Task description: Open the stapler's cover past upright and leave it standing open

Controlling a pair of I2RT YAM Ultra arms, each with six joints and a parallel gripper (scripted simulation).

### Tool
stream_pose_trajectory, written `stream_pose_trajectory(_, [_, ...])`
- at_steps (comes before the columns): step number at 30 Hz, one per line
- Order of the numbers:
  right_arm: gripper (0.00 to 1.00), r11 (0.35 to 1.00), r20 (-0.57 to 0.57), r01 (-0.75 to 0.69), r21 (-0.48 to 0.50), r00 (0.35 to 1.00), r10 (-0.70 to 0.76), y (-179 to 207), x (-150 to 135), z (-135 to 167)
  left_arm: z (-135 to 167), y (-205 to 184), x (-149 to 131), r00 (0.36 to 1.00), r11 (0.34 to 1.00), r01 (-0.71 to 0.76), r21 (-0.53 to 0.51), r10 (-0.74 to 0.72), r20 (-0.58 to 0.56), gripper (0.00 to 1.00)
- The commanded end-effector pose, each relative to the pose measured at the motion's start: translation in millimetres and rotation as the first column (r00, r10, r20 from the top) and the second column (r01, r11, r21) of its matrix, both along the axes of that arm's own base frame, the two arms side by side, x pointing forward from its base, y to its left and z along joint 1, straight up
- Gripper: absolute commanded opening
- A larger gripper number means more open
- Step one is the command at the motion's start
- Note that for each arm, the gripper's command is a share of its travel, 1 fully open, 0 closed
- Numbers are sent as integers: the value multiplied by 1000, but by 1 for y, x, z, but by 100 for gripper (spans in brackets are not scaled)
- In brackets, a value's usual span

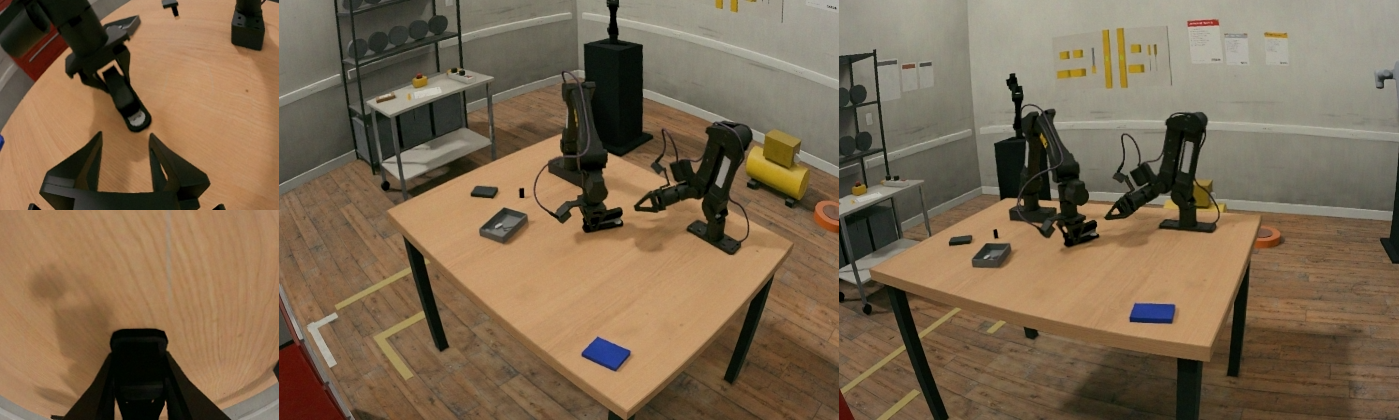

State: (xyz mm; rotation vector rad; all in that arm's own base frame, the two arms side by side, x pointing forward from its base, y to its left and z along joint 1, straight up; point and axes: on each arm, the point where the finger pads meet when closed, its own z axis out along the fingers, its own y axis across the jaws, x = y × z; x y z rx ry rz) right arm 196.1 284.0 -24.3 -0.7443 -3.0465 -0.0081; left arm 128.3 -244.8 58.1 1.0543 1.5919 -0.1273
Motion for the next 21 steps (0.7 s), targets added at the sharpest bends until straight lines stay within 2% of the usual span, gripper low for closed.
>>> stream_pose_trajectory(1, [33,1000,9,2,1,1000,-2,0,2,2,9,-3,5,977,967,-205,-153,194,-85,50])
stream_pose_trajectory(3, [33,1000,9,2,1,1000,-2,0,2,2,9,-3,5,977,967,-205,-153,194,-85,50])
stream_pose_trajectory(13, [33,1000,9,2,1,1000,-2,0,2,2,7,-7,-5,910,878,-388,-280,316,-269,50])
stream_pose_trajectory(21, [33,1000,9,2,1,1000,-2,0,2,2,8,-13,-8,884,844,-436,-311,337,-323,50])
